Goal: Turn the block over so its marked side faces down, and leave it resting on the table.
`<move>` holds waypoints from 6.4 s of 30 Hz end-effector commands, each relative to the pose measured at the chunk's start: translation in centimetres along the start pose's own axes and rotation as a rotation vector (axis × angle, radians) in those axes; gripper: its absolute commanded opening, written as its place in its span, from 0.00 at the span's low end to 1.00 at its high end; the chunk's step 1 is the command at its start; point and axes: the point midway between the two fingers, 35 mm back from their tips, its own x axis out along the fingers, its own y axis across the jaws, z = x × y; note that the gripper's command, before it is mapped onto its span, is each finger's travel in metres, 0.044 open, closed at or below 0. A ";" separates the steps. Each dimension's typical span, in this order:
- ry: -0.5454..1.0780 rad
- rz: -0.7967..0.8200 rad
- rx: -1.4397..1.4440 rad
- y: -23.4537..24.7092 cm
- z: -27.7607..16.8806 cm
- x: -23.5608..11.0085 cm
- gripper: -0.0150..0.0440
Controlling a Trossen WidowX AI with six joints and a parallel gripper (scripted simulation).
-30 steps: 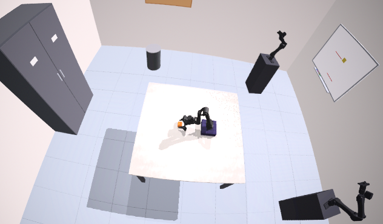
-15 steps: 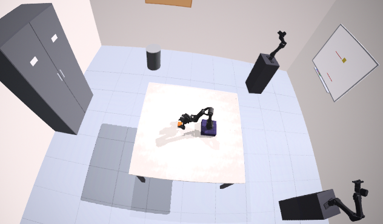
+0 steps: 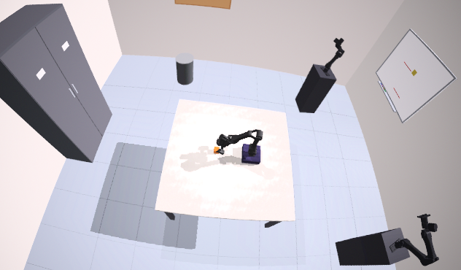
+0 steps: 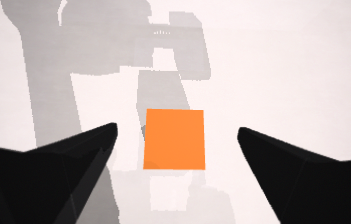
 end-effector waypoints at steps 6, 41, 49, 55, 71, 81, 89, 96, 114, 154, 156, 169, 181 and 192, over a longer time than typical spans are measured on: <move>0.092 0.006 -0.015 0.3 0.5 -3.6 1.00; 0.608 0.002 -0.017 0.2 2.5 -0.7 1.00; 0.608 0.002 -0.017 0.2 1.6 0.5 1.00; 0.608 0.002 -0.017 0.2 1.3 1.0 1.00; 0.608 0.002 -0.017 0.2 -0.2 3.1 1.00; 0.608 0.002 -0.017 0.2 -0.5 3.6 0.78; 0.608 0.002 -0.017 0.2 -0.5 3.6 0.59; 0.608 0.002 -0.017 0.2 -0.5 3.6 0.51; 0.608 0.002 -0.017 0.2 1.2 1.1 0.25; 0.090 0.006 -0.015 0.2 0.4 1.4 0.25; 0.088 0.006 -0.015 0.2 0.4 1.4 0.25; -0.085 0.006 -0.008 0.0 -0.1 4.2 0.25; -0.253 0.007 -0.008 0.0 -0.9 5.0 0.25; -0.406 0.009 -0.012 0.1 -1.6 4.1 0.25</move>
